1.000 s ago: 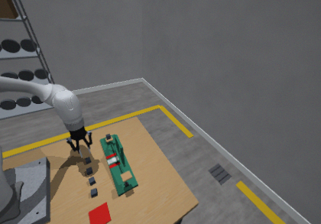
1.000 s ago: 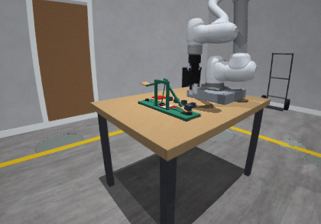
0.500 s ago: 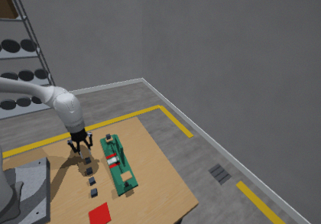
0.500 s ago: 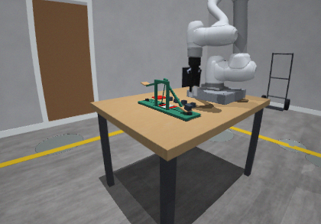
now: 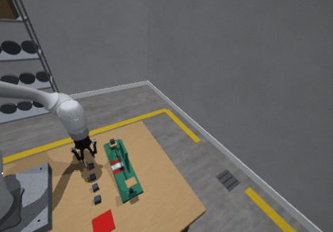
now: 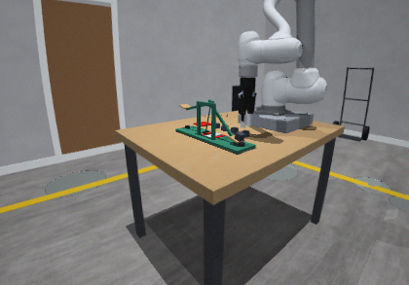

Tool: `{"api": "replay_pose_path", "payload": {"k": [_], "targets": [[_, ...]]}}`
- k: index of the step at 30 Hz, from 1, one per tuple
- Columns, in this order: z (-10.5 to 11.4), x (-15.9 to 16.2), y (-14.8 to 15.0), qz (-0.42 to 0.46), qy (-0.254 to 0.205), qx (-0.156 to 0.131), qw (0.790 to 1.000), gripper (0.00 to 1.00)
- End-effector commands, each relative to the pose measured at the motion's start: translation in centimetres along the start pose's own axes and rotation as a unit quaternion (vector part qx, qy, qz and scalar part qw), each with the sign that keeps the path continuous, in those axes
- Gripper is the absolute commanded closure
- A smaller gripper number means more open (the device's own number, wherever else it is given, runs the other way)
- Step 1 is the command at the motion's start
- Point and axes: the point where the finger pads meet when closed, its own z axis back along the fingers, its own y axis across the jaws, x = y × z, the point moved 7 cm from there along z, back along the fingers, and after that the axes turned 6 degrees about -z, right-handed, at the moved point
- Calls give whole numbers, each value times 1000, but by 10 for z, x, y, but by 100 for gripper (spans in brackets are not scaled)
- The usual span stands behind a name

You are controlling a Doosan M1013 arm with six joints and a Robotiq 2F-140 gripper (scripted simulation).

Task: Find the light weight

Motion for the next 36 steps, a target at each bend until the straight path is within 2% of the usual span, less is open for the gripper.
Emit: {"api": "replay_pose_path", "payload": {"k": [1, 14, 36], "targets": [[-1, 0, 0, 0, 0, 0, 1000, 65], [-12, 0, 0, 0, 0, 0, 1000, 65], [-13, 0, 0, 0, 0, 0, 1000, 65]]}}
